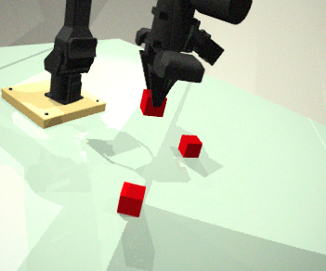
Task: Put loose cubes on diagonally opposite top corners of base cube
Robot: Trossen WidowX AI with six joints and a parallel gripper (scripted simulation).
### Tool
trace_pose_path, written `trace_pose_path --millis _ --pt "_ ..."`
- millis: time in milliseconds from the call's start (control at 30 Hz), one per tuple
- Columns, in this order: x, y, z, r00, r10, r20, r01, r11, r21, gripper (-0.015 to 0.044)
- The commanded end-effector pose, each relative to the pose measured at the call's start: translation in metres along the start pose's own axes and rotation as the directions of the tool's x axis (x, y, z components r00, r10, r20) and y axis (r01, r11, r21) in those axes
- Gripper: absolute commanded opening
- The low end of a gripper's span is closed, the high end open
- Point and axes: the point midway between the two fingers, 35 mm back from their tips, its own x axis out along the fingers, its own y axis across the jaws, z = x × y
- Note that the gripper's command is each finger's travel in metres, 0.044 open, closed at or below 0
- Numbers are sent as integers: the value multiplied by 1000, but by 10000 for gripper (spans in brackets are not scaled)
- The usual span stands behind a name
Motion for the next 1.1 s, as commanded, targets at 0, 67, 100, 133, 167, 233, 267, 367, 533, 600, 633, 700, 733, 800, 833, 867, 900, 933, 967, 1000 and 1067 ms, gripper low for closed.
trace_pose_path --millis 0,67,100,133,167,233,267,367,533,600,633,700,733,800,833,867,900,933,967,1000,1067 --pt "-1 0 6 1000 -3 7 2 995 99 105" --pt "0 0 9 1000 -3 7 2 987 160 105" --pt "1 0 10 1000 -3 7 1 982 190 105" --pt "1 0 11 1000 -3 7 1 976 220 105" --pt "2 1 13 1000 -3 8 1 968 249 105" --pt "3 1 15 1000 -3 8 0 951 308 105" --pt "3 1 17 1000 -3 8 0 941 337 105" --pt "5 2 21 1000 -3 8 -1 907 422 105" --pt "8 3 27 1000 -2 9 -3 832 555 105" --pt "9 4 30 1000 -2 9 -4 796 605 105" --pt "9 4 31 1000 -2 9 -4 777 629 105" --pt "10 5 34 1000 -2 10 -5 737 676 105" --pt "11 5 35 1000 -2 10 -5 716 698 105" --pt "12 6 37 1000 -2 10 -6 672 740 105" --pt "13 6 39 1000 -2 10 -6 649 761 105" --pt "13 6 40 1000 -2 10 -7 626 780 105" --pt "14 7 41 1000 -2 11 -7 602 799 105" --pt "14 7 43 1000 -2 11 -8 577 817 105" --pt "15 7 44 1000 -2 11 -8 552 834 105" --pt "15 8 45 1000 -2 11 -8 526 851 105" --pt "16 8 48 1000 -2 11 -9 473 881 105"
